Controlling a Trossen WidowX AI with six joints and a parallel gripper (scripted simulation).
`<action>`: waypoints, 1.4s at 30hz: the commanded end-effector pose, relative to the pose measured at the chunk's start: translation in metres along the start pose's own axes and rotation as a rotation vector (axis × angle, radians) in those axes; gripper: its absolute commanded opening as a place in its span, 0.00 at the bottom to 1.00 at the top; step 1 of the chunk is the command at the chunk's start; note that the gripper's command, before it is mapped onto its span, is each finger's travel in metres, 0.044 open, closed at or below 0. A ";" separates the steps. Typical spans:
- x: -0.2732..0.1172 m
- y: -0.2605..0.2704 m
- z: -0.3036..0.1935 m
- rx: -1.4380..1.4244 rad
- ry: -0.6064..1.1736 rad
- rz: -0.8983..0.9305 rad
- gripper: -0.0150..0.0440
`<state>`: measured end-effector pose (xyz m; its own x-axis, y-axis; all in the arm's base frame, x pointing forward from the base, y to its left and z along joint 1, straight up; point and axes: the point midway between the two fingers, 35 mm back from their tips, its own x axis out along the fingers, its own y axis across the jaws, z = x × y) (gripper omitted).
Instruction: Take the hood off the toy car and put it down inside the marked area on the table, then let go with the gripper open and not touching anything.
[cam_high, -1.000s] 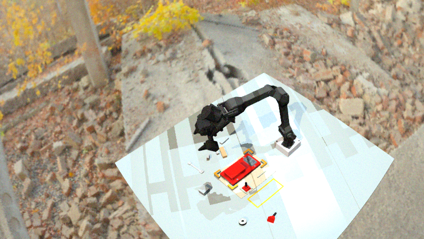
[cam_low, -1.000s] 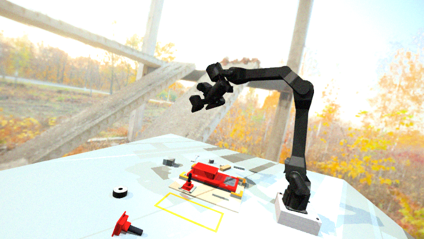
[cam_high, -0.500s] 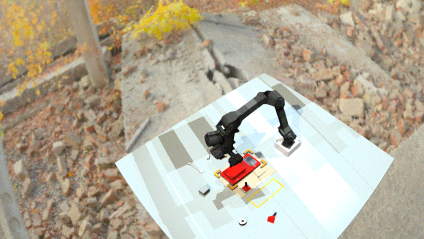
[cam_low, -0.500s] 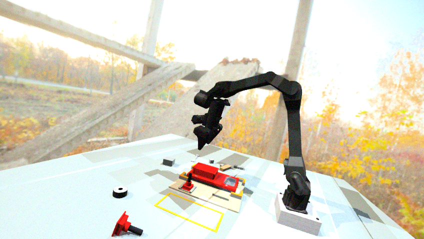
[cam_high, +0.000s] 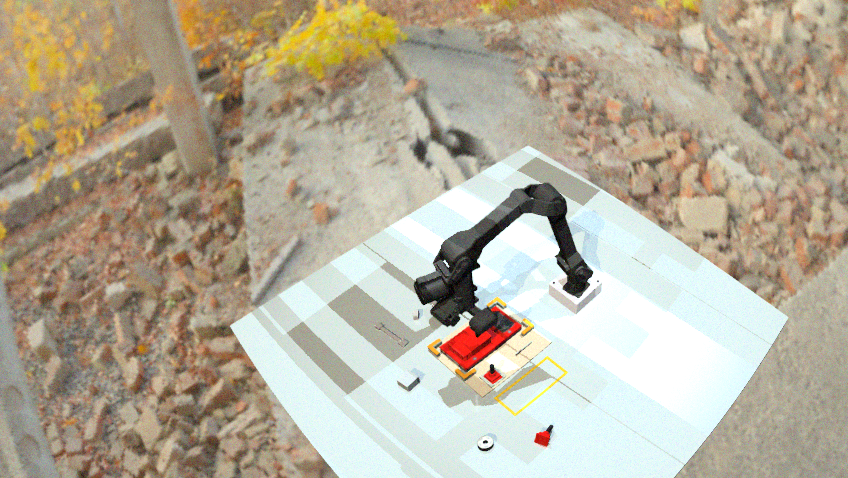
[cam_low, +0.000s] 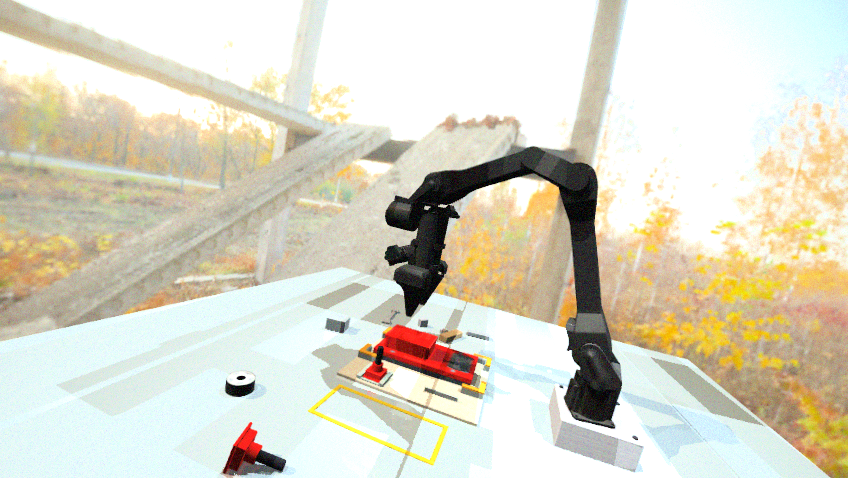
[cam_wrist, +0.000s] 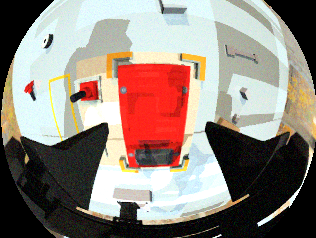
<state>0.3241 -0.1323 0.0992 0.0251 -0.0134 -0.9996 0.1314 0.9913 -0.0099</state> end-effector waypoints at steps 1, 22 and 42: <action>0.003 0.001 -0.001 -0.005 0.004 0.005 1.00; 0.017 0.001 0.000 -0.005 0.004 0.005 1.00; 0.031 0.001 -0.001 -0.005 0.004 0.005 1.00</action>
<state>0.3244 -0.1323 0.0719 0.0224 -0.0112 -0.9997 0.1304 0.9914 -0.0082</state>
